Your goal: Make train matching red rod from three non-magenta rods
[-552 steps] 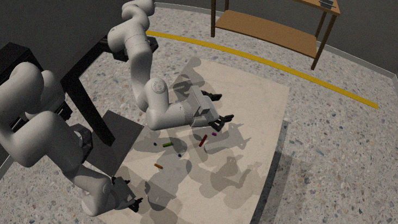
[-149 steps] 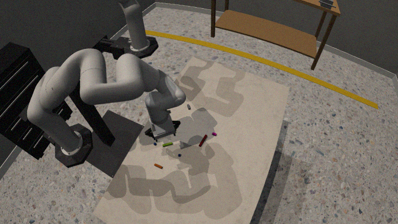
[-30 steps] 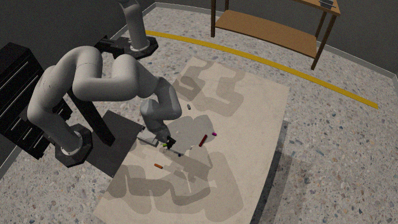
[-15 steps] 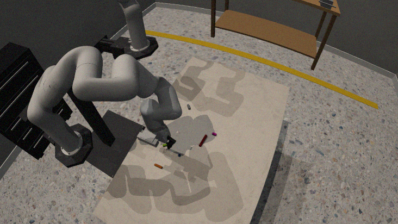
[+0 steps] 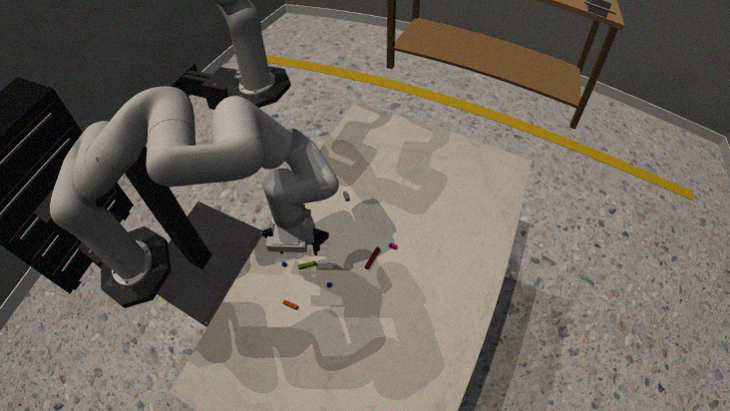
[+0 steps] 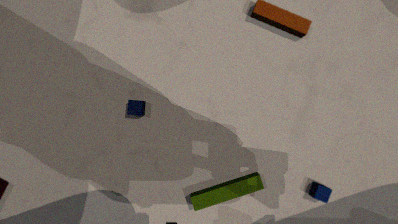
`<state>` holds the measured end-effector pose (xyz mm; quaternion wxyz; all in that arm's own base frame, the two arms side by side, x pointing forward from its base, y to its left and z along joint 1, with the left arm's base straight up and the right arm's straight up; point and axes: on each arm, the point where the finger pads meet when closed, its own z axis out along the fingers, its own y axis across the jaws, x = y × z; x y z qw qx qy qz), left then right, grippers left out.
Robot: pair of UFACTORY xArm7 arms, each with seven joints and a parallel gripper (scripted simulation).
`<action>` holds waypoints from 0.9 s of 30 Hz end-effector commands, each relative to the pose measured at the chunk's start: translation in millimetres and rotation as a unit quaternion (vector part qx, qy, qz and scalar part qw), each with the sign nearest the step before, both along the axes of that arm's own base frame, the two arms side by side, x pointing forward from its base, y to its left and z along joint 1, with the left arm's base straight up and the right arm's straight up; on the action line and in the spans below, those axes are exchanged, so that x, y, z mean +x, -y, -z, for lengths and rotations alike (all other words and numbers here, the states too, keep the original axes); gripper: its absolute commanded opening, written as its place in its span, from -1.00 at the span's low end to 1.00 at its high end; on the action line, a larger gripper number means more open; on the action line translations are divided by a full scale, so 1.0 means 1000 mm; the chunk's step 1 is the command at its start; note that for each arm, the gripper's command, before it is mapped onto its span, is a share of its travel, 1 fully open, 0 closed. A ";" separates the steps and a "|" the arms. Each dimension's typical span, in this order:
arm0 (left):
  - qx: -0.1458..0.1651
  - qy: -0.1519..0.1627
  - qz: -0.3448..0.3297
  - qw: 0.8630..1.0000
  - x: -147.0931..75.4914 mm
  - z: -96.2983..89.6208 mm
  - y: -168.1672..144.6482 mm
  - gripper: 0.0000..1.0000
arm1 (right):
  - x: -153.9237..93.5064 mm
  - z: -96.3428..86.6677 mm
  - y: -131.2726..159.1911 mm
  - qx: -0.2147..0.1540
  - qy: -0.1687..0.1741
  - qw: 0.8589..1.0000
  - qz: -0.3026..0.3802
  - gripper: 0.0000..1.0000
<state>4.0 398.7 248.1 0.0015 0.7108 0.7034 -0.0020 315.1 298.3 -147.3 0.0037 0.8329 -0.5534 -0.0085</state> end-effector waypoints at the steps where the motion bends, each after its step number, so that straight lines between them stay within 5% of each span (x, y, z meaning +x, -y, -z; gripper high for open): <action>1: 0.003 0.000 0.000 1.000 0.000 -0.002 -0.001 1.00 | -0.004 0.000 -0.017 0.002 -0.009 0.997 -0.083 1.00; 9: 0.003 0.000 0.000 1.000 0.000 -0.002 -0.001 1.00 | -0.010 0.001 -0.036 0.006 -0.012 0.983 -0.182 1.00; 24: 0.003 0.000 0.000 1.000 0.000 -0.002 -0.001 1.00 | -0.024 0.002 -0.085 0.016 -0.013 0.900 -0.436 1.00; 26: 0.003 0.000 0.000 1.000 0.000 -0.002 -0.001 1.00 | -0.024 0.002 -0.085 0.016 -0.013 0.900 -0.436 1.00; 27: 0.003 0.000 0.000 1.000 0.000 -0.002 -0.001 1.00 | -0.026 0.001 -0.093 0.017 -0.012 0.878 -0.478 1.00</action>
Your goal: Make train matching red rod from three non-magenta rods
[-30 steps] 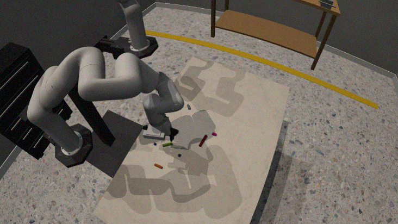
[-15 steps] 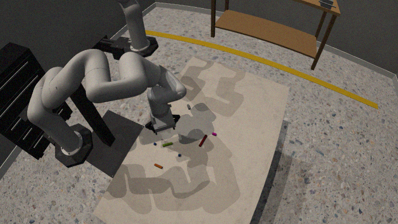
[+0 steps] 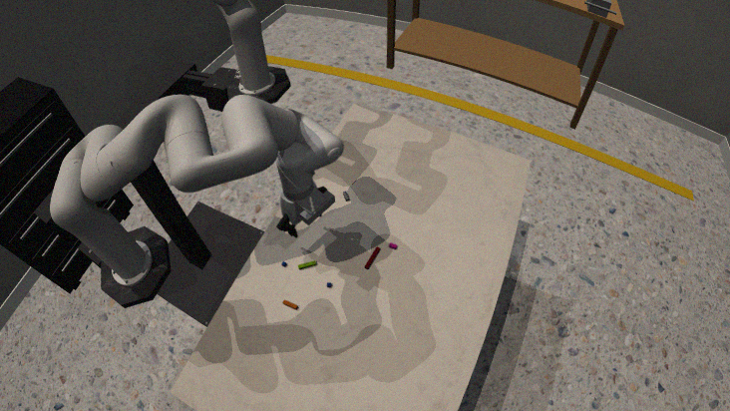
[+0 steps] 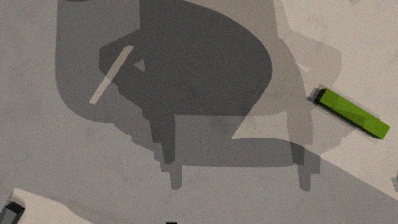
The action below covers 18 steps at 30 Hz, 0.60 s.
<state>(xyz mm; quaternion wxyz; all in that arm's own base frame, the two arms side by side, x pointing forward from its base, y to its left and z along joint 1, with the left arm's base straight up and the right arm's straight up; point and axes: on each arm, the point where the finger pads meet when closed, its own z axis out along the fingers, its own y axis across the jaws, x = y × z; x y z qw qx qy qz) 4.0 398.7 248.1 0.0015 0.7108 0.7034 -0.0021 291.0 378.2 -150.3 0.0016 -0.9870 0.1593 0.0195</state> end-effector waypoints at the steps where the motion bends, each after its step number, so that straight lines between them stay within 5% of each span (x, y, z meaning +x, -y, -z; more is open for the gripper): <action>1: 0.003 0.000 0.000 1.000 0.000 -0.002 -0.001 1.00 | -0.002 -0.002 -0.016 0.001 -0.005 0.997 -0.083 1.00; 16: 0.003 0.000 0.000 1.000 0.000 -0.002 -0.001 1.00 | -0.007 -0.005 -0.049 0.010 0.004 0.959 -0.284 1.00; 18: 0.003 0.000 0.000 1.000 0.000 -0.002 -0.001 1.00 | -0.008 -0.006 -0.057 0.011 0.007 0.941 -0.339 1.00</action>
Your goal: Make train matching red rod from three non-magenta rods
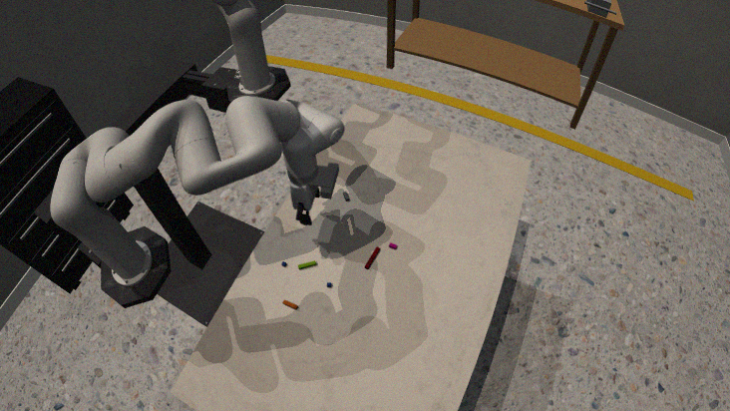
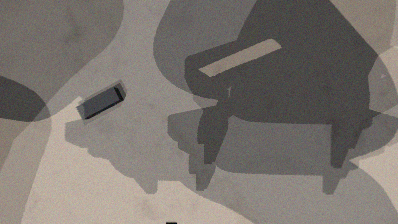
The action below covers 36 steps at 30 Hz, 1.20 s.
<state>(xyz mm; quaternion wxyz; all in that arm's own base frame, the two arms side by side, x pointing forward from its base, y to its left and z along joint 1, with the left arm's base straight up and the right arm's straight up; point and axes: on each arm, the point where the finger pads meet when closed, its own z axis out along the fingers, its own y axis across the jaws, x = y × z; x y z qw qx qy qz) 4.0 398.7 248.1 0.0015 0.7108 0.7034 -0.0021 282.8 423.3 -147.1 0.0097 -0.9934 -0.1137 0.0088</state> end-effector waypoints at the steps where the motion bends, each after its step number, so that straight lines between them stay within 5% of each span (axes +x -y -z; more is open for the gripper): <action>1: 0.003 0.000 0.000 1.000 0.000 -0.002 -0.001 1.00 | 0.001 -0.003 -0.013 -0.003 -0.003 0.997 -0.083 1.00; 13: 0.003 0.000 0.000 1.000 0.000 -0.002 -0.001 1.00 | 0.003 -0.007 -0.034 -0.004 0.012 0.965 -0.261 1.00; 36: 0.003 0.000 0.000 1.000 0.000 -0.002 -0.001 1.00 | 0.004 -0.007 -0.035 -0.004 0.013 0.961 -0.275 1.00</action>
